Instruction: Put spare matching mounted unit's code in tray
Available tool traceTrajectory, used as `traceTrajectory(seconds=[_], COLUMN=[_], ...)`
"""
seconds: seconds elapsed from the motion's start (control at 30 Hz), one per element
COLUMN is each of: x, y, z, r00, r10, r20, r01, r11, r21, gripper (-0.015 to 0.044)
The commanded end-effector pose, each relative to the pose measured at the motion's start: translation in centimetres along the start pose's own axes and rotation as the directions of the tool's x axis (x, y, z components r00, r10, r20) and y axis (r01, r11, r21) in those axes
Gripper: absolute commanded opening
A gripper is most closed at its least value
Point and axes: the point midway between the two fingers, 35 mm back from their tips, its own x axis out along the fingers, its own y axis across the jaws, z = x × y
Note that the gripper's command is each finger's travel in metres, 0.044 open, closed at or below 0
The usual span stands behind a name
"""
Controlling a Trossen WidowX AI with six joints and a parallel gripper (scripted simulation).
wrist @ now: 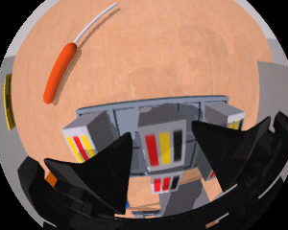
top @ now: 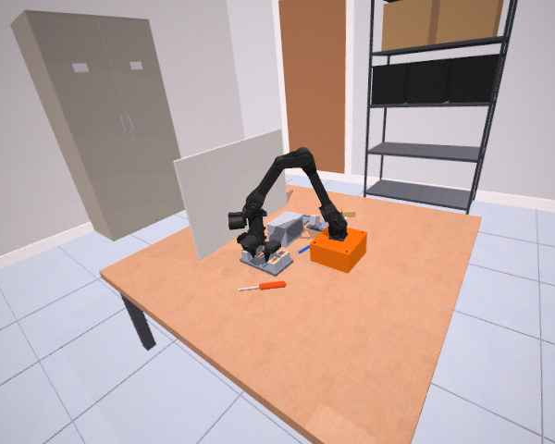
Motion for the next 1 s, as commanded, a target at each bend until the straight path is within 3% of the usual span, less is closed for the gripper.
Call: traceTrajectory(seconds=[0.0, 0.47, 0.63, 0.87, 0.97], x=[0.91, 1.14, 1.04, 1.04, 1.04], y=[0.19, 0.22, 0.25, 0.25, 0.25], z=[-0.31, -0.34, -0.26, -0.26, -0.26], r00=[1.0, 1.0, 1.0, 1.0, 1.0], r10=[0.005, 0.005, 0.008, 0.008, 0.008], r20=[-0.012, -0.012, -0.007, -0.007, -0.007], r01=[-0.005, -0.005, -0.008, -0.008, -0.008], r11=[1.0, 1.0, 1.0, 1.0, 1.0], r21=[0.007, 0.007, 0.001, 0.001, 0.001], gripper=[0.03, 0.03, 0.0169, 0.0122, 0.0043])
